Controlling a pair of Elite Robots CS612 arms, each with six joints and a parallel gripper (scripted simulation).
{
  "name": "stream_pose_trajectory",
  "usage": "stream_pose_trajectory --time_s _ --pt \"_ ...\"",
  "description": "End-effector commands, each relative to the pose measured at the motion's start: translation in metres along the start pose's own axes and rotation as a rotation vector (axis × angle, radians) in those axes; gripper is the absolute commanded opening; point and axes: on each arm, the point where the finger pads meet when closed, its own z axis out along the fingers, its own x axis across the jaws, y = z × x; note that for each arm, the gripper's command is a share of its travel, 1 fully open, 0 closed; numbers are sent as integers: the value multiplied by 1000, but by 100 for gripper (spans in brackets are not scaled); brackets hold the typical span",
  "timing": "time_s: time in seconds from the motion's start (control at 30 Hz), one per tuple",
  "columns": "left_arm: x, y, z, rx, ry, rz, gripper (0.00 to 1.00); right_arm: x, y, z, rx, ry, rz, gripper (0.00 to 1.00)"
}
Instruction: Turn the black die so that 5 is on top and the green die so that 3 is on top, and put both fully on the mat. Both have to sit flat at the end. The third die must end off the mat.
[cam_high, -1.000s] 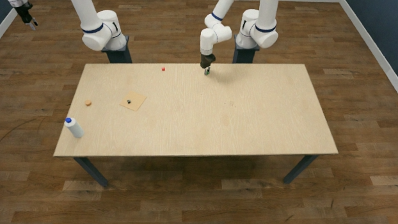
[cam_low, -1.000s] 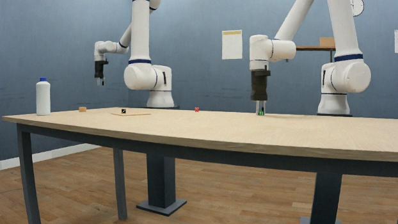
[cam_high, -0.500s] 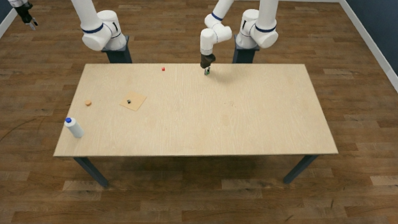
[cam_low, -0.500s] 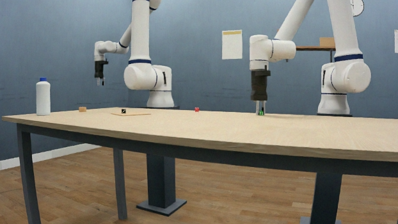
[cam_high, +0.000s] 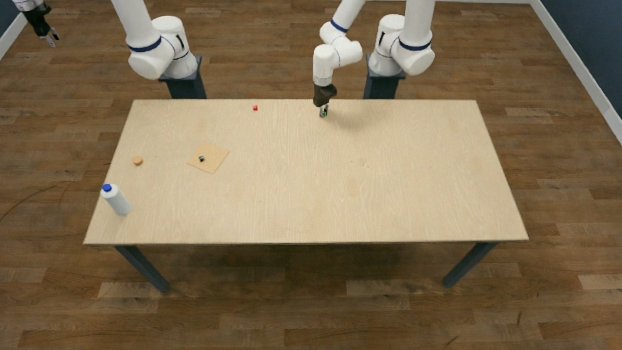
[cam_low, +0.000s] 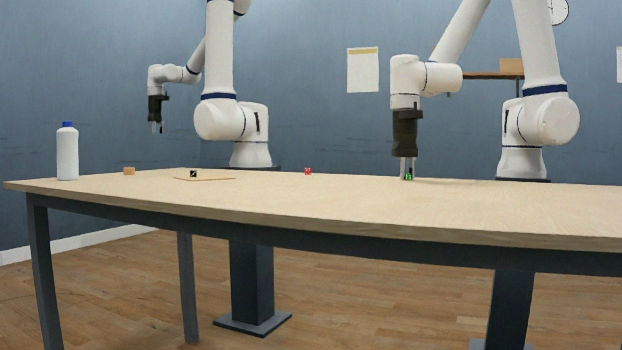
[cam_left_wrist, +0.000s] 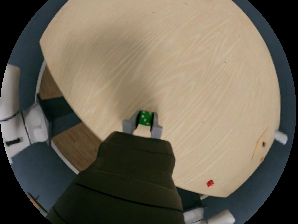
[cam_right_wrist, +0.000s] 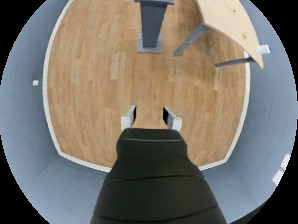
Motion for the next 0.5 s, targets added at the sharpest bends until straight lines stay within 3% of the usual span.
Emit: stream_pose_trajectory --time_s 0.0,0.2,0.47 --pt "1 0 -3 0 1 0 40 0 1 -1 -2 0 0 100" --pt "1 0 -18 0 1 0 40 0 1 -1 -2 0 0 100" --pt "0 0 -73 0 1 0 40 0 1 -1 -2 0 0 100"
